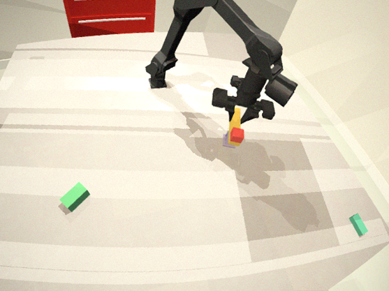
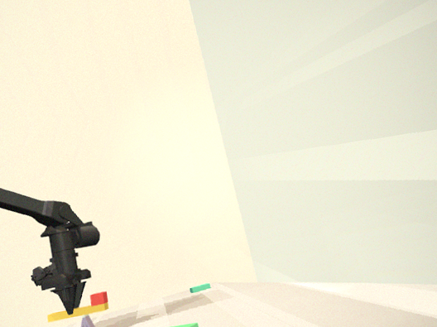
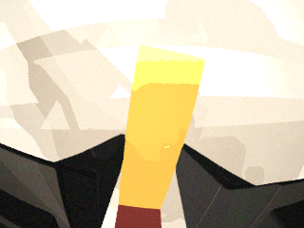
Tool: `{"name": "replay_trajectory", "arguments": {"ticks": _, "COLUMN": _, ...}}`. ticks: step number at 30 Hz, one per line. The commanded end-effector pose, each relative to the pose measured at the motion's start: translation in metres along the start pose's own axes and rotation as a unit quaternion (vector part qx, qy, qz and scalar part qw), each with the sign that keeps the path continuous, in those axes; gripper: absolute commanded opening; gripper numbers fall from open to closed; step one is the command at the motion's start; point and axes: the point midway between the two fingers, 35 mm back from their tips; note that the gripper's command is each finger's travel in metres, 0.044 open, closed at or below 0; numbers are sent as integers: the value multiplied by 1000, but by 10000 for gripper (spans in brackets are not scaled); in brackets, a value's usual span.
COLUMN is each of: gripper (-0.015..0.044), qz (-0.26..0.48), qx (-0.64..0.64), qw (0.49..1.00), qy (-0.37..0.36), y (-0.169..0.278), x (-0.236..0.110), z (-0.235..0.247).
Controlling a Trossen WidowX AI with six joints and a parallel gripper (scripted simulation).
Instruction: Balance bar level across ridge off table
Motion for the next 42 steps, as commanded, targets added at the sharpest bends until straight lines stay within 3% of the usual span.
{"name": "replay_trajectory", "arguments": {"ticks": 1, "gripper": 0, "qz": 2, "qx": -2, "qw": 1000, "qy": 4, "y": 0, "x": -2, "z": -1}}
{"name": "replay_trajectory", "arguments": {"ticks": 42, "gripper": 0, "qz": 2, "qx": -2, "qw": 1000, "qy": 4, "y": 0, "x": 2, "z": 0}}
Point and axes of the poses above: the point midway between the two fingers, 35 mm back from their tips, its own x axis out along the fingers, its own z axis across the jaws, y = z × x, and after that the axes turned 2 degrees about -x, right-handed
